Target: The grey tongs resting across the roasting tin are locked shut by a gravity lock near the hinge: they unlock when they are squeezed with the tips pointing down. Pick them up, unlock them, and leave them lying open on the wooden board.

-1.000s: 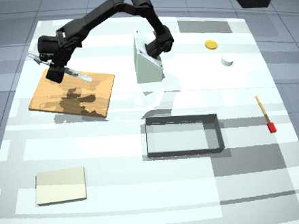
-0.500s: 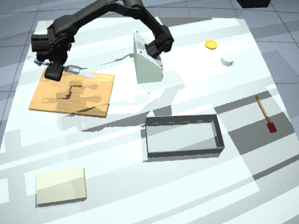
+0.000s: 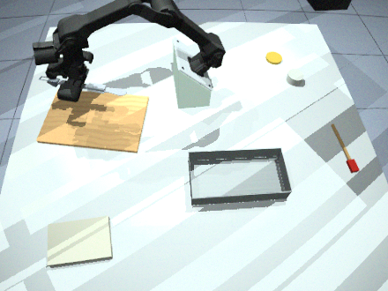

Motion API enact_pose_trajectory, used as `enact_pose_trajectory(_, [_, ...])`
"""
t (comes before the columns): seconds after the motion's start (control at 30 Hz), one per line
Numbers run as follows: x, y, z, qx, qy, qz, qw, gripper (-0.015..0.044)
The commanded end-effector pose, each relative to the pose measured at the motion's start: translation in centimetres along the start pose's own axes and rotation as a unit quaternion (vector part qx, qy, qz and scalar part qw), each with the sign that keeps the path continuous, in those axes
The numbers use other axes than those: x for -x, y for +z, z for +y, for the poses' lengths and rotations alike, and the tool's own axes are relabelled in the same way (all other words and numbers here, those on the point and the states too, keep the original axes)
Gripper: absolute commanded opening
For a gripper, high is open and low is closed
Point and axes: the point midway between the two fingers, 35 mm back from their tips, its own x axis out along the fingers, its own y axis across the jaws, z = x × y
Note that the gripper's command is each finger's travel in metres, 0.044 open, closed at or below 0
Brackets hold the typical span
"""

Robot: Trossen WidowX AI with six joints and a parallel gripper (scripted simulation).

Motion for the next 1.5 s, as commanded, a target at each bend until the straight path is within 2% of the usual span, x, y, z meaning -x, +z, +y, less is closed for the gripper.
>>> enact_pose_trajectory(0.0, [0.4, -0.1, -0.1, -0.001, 0.008, 0.022, 1.0, -0.015])
enact_pose_trajectory(0.3, [0.9, -0.7, -0.4, -0.008, 0.017, 0.068, 0.998, -0.015])
enact_pose_trajectory(0.67, [0.7, -0.7, -0.3, -0.008, 0.018, 0.067, 0.998, -0.015])
enact_pose_trajectory(1.47, [-3.3, -0.9, 0.1, -0.008, 0.023, 0.05, 0.998, -0.015])
